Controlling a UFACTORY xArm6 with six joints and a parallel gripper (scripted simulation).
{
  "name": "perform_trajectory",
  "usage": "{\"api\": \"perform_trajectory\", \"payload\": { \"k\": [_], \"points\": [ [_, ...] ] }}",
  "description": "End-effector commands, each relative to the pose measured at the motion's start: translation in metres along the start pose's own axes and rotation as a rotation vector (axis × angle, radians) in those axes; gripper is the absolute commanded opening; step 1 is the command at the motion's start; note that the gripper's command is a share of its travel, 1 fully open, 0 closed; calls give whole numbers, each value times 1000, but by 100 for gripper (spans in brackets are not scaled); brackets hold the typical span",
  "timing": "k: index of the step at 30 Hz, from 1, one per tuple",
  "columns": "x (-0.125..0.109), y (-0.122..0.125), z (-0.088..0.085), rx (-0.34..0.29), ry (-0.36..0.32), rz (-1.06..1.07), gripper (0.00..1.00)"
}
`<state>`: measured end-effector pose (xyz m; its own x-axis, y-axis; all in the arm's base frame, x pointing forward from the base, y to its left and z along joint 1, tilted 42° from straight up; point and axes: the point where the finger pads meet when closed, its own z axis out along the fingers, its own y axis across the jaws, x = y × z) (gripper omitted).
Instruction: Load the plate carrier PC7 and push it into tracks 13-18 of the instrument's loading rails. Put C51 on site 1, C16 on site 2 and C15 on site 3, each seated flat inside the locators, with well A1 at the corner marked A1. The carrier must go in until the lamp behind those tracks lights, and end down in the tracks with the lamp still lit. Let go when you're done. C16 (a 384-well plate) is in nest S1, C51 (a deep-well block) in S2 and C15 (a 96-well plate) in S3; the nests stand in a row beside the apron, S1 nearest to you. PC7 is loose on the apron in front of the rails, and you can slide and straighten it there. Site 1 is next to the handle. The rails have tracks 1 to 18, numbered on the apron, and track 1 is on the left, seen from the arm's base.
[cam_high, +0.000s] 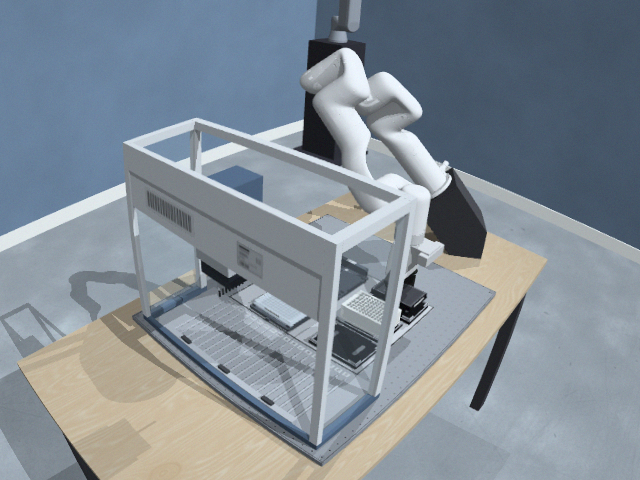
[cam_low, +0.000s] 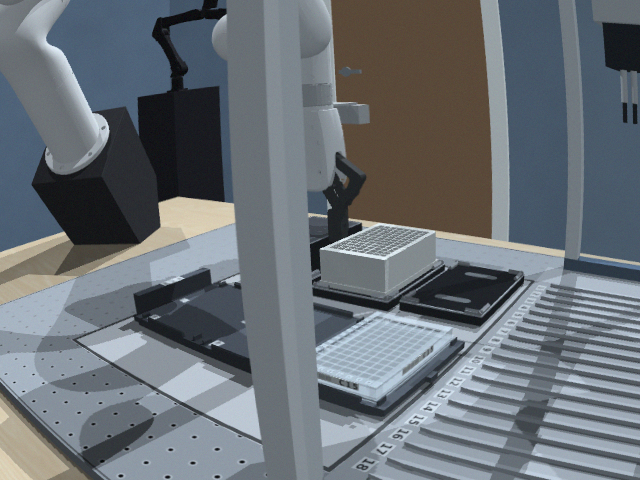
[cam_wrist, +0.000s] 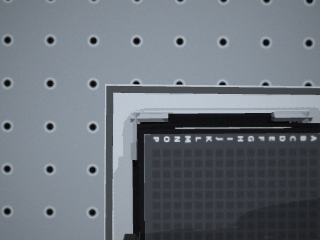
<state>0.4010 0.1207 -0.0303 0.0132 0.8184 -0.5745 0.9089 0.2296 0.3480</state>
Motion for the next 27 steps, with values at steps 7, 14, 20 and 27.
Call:
{"api": "perform_trajectory", "payload": {
  "k": [7,14,20,27],
  "points": [
    [1,1,-14,-2,2,1,0],
    [1,1,-25,-2,2,1,0],
    [1,1,-35,-2,2,1,0],
    [1,1,-44,-2,2,1,0]
  ]
}}
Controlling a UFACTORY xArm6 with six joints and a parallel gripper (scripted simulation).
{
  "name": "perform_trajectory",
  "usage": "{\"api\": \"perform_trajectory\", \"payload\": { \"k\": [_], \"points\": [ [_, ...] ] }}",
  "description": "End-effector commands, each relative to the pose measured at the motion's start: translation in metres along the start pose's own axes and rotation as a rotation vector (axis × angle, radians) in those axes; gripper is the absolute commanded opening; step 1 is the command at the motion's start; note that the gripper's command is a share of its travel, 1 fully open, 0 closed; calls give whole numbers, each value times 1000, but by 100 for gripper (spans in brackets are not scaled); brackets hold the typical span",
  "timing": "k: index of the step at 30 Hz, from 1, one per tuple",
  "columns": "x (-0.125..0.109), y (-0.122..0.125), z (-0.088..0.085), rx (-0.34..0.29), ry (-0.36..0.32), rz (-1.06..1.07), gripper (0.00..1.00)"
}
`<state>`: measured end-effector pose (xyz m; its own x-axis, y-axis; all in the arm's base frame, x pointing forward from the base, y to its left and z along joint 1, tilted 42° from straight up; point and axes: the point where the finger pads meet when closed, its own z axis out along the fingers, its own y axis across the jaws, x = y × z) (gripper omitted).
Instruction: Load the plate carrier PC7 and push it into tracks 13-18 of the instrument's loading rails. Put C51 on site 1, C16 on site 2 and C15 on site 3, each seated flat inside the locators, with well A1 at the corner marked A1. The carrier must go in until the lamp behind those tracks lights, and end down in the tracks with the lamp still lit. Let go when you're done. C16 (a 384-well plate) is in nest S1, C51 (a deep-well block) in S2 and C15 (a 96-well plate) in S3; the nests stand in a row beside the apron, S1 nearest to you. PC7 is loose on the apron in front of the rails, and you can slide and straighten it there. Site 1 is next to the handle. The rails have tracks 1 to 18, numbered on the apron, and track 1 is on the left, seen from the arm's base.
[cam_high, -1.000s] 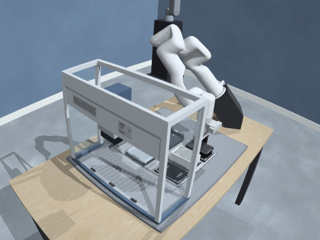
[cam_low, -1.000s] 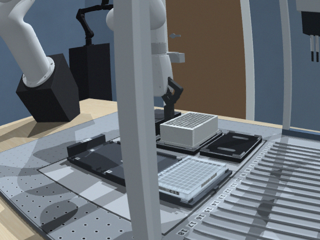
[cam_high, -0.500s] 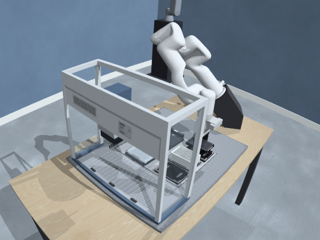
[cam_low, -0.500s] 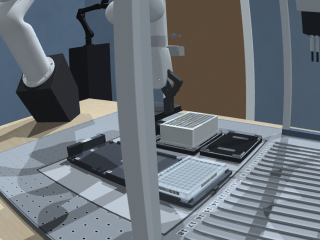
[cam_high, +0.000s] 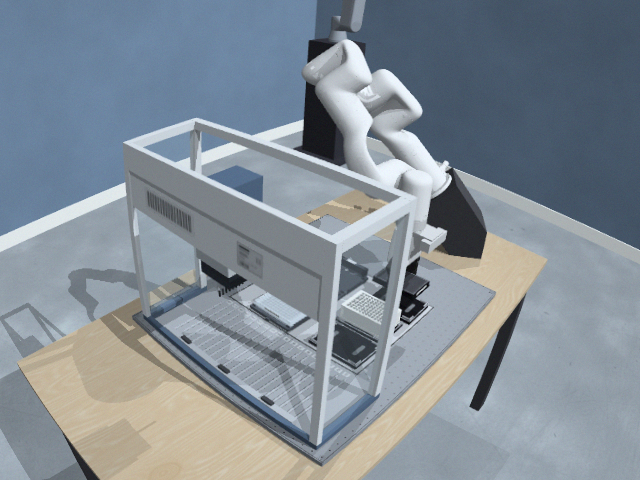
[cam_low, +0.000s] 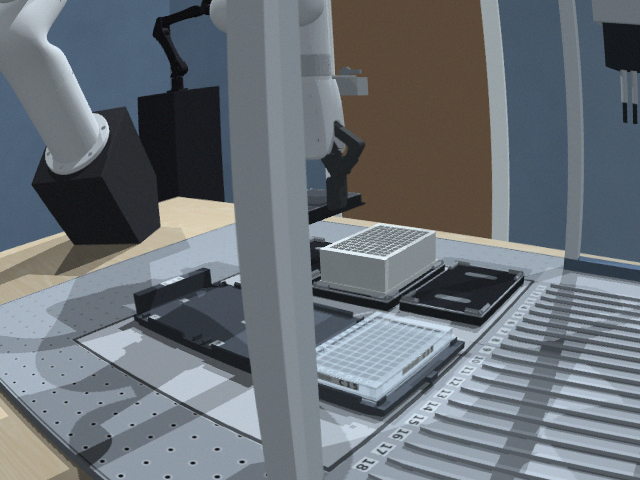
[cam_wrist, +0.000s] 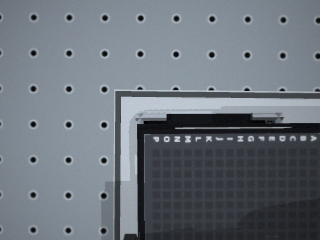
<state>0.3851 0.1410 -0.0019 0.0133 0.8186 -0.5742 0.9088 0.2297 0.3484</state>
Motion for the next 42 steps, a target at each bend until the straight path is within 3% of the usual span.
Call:
{"api": "perform_trajectory", "payload": {
  "k": [1,29,39,42],
  "points": [
    [0,1,-7,-2,2,1,0],
    [0,1,-51,-2,2,1,0],
    [0,1,-52,-2,2,1,0],
    [-12,9,-52,-2,2,101,0]
  ]
}}
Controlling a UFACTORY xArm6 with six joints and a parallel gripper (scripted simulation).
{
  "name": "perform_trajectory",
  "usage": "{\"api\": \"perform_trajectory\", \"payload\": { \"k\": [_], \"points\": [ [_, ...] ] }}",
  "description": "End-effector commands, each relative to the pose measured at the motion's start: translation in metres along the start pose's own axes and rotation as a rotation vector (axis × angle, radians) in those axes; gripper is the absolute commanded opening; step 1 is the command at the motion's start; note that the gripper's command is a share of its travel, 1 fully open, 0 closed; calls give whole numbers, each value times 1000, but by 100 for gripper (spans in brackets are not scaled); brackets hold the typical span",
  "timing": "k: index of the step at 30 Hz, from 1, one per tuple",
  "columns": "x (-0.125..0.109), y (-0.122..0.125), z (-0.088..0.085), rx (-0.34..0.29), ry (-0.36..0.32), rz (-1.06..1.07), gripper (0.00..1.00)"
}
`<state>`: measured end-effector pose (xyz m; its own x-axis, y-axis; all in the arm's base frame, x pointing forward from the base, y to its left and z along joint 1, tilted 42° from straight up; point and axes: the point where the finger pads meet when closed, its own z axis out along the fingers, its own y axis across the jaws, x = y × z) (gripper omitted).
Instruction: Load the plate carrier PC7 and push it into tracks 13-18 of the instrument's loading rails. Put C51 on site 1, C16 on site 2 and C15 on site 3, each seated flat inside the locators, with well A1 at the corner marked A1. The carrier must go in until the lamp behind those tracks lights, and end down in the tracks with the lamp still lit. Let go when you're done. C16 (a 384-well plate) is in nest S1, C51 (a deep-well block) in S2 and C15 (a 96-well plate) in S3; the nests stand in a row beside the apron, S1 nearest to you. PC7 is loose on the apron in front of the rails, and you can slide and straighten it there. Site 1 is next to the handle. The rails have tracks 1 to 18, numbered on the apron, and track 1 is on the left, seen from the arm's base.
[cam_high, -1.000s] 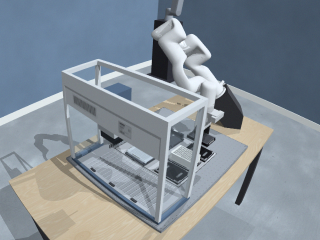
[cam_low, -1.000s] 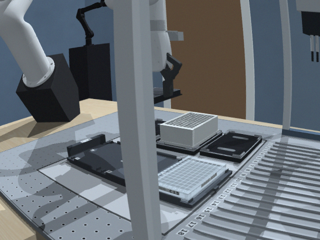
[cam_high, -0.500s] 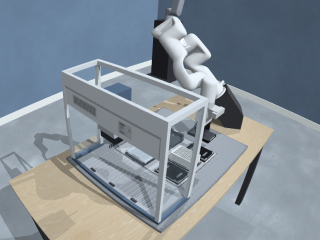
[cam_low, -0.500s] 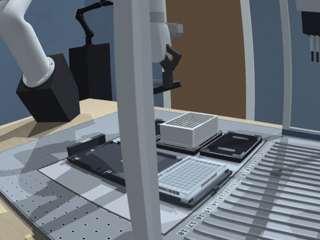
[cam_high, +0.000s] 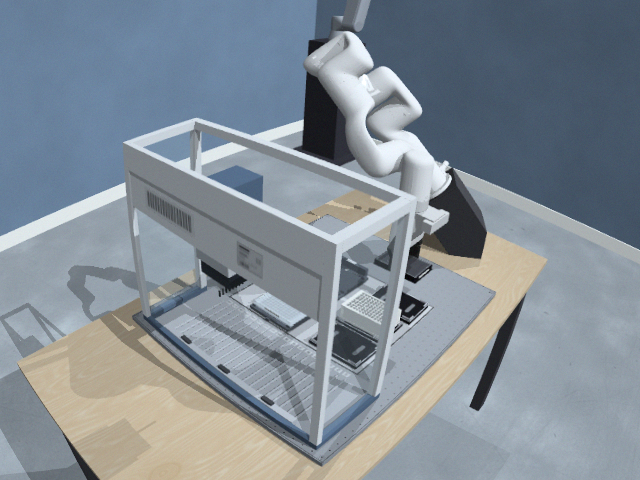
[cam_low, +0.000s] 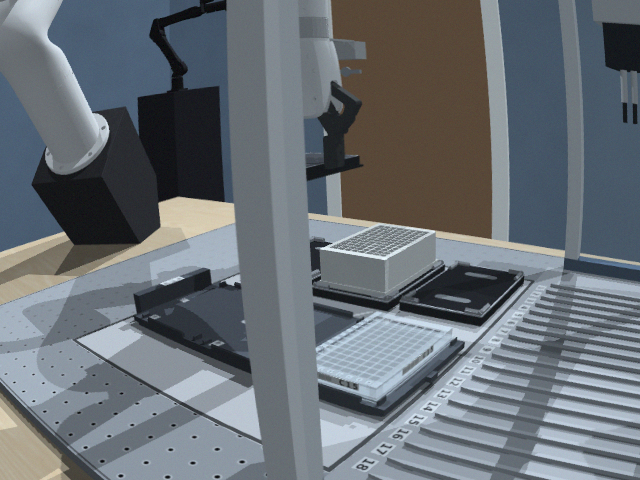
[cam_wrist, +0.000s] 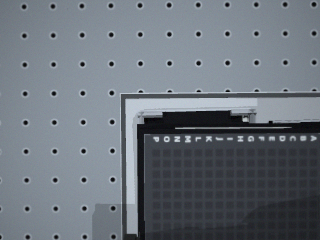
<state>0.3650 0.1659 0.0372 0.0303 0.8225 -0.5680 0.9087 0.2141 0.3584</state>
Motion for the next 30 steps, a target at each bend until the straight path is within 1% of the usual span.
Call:
{"api": "perform_trajectory", "payload": {
  "k": [1,4,6,21,23,30],
  "points": [
    [-14,11,-1,-3,2,116,0],
    [-27,19,-1,-3,3,216,0],
    [-27,19,-1,-3,3,216,0],
    [-90,59,-1,-2,3,716,0],
    [-90,59,-1,-2,3,716,0],
    [-120,78,-1,-2,3,949,0]
  ]
}}
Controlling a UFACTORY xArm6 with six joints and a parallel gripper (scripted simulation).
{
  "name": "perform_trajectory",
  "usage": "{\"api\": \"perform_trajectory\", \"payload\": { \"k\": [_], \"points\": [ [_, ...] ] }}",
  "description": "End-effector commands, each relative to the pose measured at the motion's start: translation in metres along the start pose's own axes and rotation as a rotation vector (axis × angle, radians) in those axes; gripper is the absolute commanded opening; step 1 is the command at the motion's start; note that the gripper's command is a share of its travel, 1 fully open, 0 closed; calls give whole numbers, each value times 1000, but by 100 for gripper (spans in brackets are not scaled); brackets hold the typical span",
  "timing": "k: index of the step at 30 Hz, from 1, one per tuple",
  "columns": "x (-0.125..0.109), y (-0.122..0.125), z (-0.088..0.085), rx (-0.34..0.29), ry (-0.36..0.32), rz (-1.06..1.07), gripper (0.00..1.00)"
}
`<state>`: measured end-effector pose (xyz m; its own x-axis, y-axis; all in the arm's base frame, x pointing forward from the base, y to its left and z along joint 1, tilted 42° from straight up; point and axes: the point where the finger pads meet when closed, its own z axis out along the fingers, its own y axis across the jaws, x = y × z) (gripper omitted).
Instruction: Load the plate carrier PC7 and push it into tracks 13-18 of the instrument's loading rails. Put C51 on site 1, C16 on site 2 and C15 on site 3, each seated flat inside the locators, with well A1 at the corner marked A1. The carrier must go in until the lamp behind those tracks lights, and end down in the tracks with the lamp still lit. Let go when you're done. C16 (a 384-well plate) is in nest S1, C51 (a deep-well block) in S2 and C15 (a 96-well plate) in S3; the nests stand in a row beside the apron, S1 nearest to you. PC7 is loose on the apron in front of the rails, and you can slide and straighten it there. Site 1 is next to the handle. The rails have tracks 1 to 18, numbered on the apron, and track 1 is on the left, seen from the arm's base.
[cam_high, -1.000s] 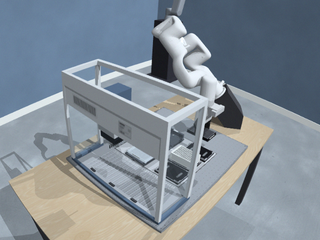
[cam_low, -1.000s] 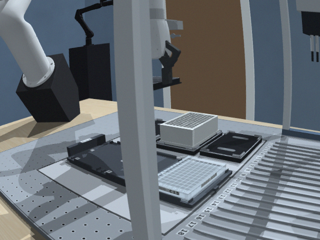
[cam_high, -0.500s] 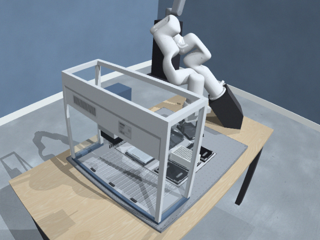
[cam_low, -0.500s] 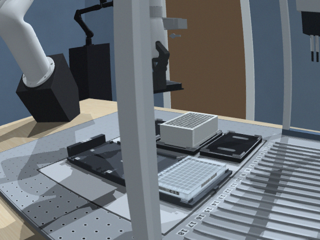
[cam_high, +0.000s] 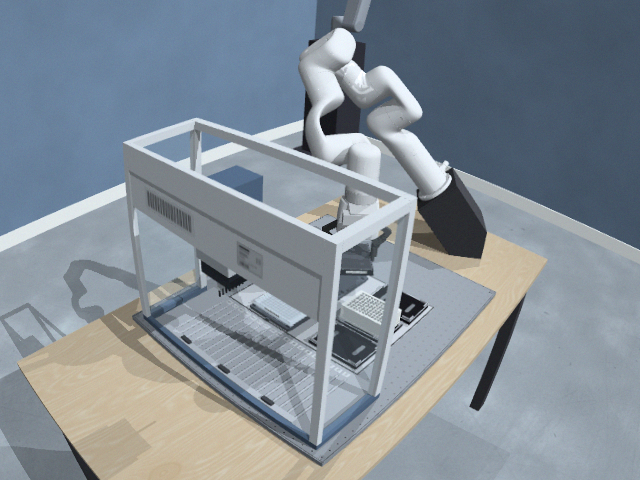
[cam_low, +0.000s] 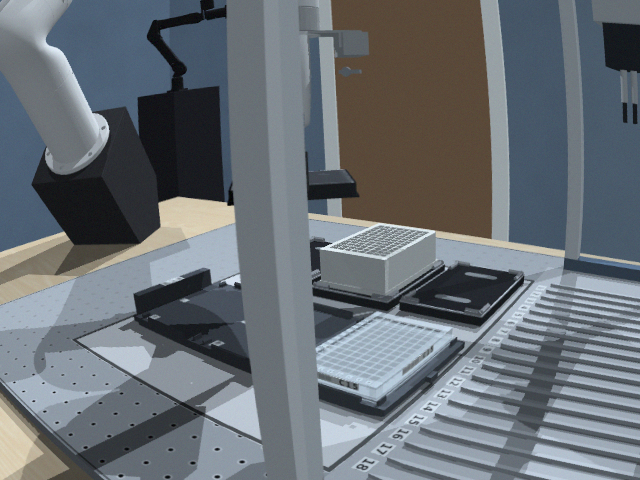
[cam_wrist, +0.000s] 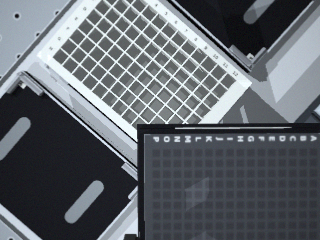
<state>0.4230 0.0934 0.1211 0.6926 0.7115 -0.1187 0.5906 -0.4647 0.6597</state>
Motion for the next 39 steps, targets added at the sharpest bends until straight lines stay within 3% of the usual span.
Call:
{"api": "perform_trajectory", "payload": {
  "k": [1,19,27,39],
  "points": [
    [-3,23,-1,-2,5,151,0],
    [-17,102,-1,-1,6,684,0],
    [-17,102,-1,-1,6,783,0],
    [-17,102,-1,0,6,1183,0]
  ]
}}
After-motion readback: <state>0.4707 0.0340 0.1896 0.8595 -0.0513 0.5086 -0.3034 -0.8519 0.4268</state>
